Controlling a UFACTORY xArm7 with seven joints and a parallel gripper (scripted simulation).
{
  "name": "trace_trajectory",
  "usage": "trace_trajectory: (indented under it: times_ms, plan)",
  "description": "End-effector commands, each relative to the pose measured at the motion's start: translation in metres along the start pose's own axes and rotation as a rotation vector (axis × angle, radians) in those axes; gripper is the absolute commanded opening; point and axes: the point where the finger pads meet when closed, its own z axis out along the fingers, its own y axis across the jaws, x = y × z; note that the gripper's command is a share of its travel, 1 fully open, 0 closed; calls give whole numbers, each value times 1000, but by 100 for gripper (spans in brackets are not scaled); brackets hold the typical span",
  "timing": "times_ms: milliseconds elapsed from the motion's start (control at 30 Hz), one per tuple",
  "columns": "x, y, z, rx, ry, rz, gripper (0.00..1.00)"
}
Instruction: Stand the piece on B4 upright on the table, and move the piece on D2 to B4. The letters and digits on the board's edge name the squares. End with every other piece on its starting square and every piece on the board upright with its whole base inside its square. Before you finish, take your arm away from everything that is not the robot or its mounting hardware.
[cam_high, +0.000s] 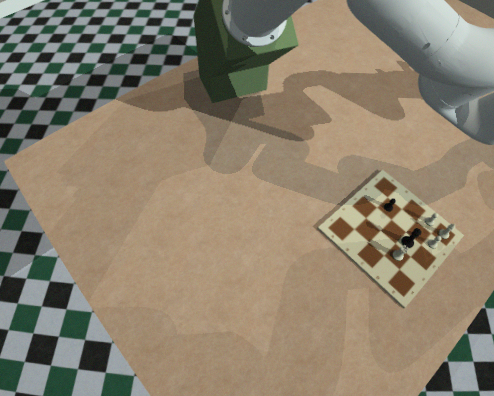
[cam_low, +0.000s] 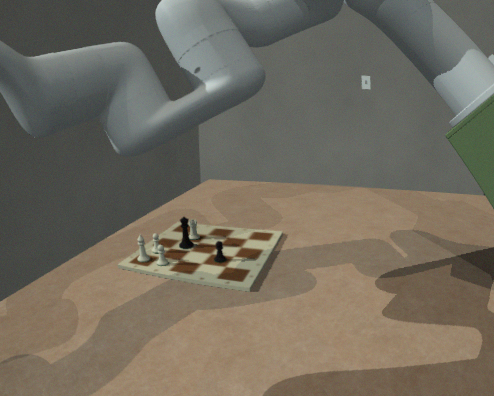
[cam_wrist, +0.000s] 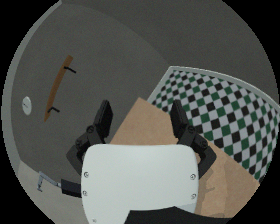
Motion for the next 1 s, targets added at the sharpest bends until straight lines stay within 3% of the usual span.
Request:
trace_trajectory:
  times_ms: [0, 700, 967]
  plan:
    - [2, -3, 1, 3, 3, 1, 100]
    - [3, -3, 1, 5, 5, -8, 100]
    - [19, -8, 1, 35, 35, -150, 100]
